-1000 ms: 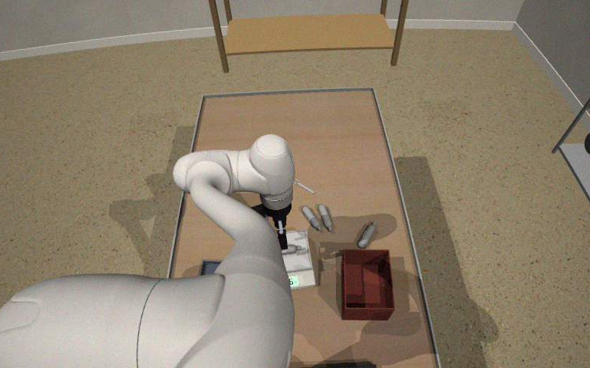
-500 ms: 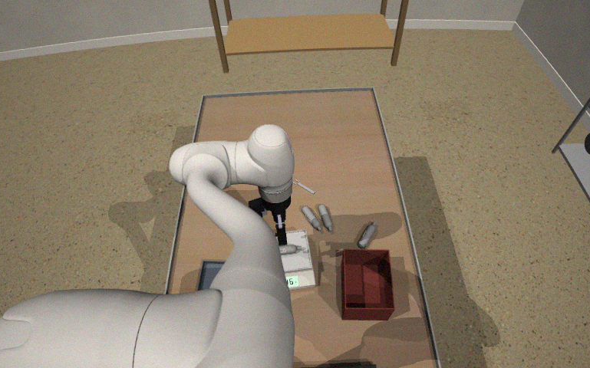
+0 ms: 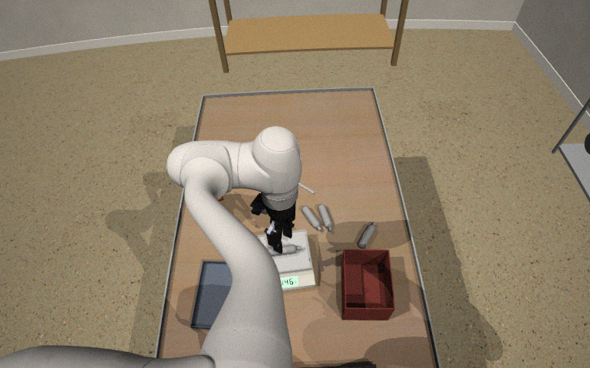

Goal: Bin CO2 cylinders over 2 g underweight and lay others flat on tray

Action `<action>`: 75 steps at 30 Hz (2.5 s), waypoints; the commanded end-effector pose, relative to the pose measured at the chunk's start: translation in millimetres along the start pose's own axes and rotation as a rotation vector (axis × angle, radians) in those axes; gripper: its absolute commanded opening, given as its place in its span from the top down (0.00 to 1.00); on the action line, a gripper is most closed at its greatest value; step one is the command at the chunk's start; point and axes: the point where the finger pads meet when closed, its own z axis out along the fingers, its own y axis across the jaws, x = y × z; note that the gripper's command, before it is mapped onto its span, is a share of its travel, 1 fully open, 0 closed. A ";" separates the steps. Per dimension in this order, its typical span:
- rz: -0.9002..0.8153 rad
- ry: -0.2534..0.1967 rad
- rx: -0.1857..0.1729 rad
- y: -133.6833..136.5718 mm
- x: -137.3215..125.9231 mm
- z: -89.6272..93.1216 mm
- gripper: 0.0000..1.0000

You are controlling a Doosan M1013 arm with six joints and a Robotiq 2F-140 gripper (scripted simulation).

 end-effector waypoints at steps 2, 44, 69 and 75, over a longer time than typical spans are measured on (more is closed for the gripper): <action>0.334 -0.010 -0.010 -25.3 -17.5 -24.5 0.60; 0.945 -0.020 -0.025 -42.1 -28.6 -37.7 0.60; 0.878 -0.021 -0.024 -38.3 -26.2 -34.8 0.60; 0.500 -0.025 -0.020 -15.9 -11.1 -16.3 0.60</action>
